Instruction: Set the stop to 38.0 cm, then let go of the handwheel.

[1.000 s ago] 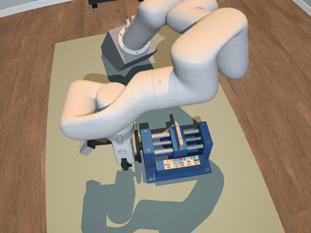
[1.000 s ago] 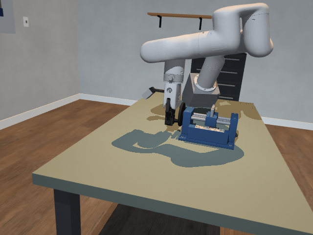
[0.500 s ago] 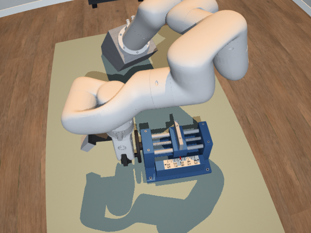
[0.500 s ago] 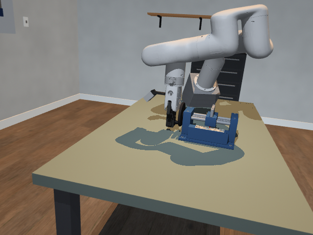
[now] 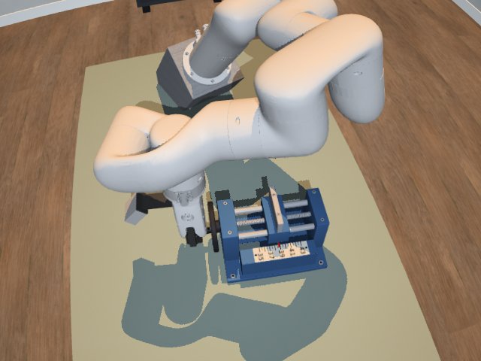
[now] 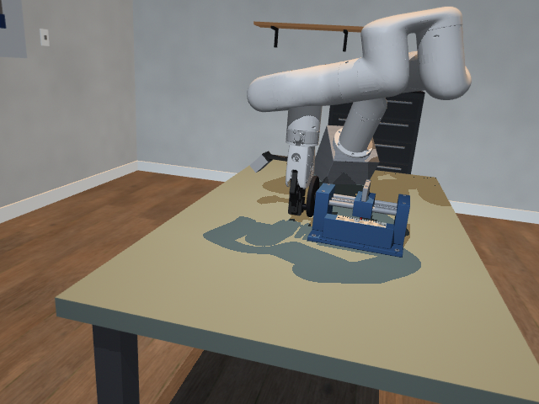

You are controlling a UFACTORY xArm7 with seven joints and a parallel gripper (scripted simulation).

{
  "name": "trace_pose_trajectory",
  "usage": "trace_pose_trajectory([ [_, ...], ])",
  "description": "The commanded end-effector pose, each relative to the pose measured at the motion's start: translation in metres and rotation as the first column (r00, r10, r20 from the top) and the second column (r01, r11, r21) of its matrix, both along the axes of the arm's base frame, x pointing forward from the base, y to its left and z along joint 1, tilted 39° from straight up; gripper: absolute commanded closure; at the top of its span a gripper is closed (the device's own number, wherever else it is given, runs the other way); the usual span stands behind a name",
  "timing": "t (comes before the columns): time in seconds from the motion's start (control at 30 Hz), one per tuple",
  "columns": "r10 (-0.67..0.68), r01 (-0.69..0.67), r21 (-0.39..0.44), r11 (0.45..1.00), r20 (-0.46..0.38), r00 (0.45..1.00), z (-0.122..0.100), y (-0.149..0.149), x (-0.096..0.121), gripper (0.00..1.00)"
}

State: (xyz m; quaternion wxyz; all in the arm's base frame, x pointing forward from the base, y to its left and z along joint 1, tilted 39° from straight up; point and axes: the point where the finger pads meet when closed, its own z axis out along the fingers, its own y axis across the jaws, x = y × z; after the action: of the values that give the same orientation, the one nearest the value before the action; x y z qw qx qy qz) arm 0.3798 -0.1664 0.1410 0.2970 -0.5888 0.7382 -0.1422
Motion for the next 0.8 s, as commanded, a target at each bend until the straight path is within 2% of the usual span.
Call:
trace_pose_trajectory([
  [0.0, -0.002, 0.002, -0.002, 1.0, 0.002, 1.0, 0.0, 0.001, -0.012, 0.94],
  [0.13, -0.002, 0.002, -0.002, 1.0, 0.003, 1.0, 0.005, 0.002, -0.028, 0.94],
  [0.37, -0.002, 0.002, -0.002, 1.0, 0.003, 1.0, 0.017, 0.0, -0.039, 0.94],
  [0.77, -0.002, 0.002, -0.002, 1.0, 0.003, 1.0, 0.039, -0.006, -0.045, 0.94],
])
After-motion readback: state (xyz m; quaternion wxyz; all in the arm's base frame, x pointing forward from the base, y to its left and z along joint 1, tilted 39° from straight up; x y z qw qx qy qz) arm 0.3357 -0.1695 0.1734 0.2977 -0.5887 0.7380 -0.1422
